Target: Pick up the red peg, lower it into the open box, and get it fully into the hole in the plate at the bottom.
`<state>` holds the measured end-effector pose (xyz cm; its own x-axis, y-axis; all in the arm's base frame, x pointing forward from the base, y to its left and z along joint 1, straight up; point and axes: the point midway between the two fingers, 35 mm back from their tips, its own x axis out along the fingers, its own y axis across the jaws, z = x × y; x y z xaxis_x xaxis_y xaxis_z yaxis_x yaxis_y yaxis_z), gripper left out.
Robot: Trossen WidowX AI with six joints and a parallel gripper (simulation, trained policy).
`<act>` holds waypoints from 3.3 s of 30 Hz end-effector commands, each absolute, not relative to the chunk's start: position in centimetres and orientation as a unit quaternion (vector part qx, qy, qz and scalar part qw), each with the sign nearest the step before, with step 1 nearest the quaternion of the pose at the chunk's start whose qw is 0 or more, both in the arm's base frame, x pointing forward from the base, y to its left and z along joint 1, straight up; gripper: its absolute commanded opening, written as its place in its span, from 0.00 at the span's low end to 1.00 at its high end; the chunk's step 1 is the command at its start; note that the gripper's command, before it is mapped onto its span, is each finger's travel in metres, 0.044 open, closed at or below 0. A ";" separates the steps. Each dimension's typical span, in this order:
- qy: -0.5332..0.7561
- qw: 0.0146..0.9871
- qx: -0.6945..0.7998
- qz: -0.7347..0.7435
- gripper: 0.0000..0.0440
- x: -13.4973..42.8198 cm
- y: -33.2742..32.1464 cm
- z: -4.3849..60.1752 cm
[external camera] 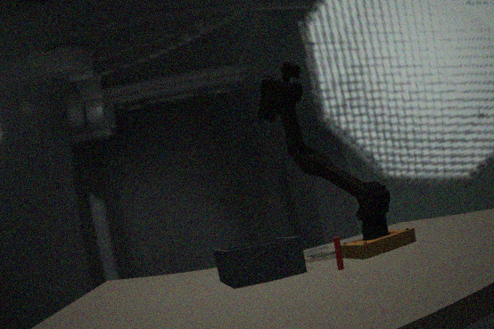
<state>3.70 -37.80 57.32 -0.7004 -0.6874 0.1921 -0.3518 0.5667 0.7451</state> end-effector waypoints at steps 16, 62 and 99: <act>-0.926 0.250 0.268 -0.088 1.00 -3.4 -32.7 63.4; -0.658 0.547 0.070 0.513 1.00 -8.2 0.4 70.2; -0.116 0.861 0.098 0.485 1.00 12.3 16.9 55.0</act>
